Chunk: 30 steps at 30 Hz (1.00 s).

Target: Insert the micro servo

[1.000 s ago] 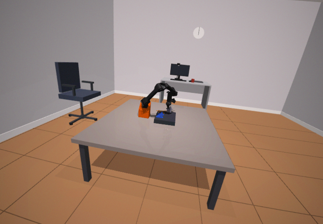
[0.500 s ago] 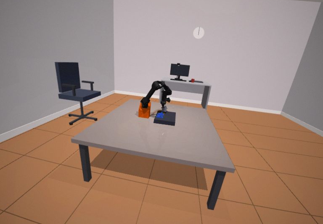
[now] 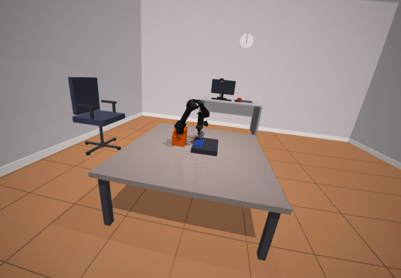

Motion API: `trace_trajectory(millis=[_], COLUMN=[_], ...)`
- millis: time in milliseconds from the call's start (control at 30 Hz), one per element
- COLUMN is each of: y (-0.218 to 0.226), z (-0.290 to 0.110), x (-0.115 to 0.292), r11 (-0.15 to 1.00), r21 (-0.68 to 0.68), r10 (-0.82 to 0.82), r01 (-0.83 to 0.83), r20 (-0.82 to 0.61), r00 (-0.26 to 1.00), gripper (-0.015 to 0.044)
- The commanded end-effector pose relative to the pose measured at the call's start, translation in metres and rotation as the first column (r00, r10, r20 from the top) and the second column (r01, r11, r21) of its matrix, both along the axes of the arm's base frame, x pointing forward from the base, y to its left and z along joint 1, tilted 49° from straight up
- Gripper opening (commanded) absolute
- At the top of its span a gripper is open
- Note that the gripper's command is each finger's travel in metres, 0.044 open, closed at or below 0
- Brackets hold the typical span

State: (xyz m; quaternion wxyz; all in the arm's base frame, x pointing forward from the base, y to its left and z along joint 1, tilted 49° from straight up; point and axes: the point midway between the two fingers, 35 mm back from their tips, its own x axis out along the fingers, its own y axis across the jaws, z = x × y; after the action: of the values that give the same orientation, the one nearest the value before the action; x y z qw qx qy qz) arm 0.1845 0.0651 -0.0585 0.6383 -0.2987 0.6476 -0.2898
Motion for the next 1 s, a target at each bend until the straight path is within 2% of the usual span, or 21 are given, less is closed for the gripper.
trace_trajectory(millis=[0,967], y=[-0.001,-0.017], z=[-0.002,-0.015], x=[0.000,0.000], r11=[1.000,1.000], r21=[0.011,0.010], r10=[-0.004,-0.004], r01=[0.004,0.004], r20=[0.011,0.011], r00=[1.000,1.000], gripper=[0.0000,0.0000])
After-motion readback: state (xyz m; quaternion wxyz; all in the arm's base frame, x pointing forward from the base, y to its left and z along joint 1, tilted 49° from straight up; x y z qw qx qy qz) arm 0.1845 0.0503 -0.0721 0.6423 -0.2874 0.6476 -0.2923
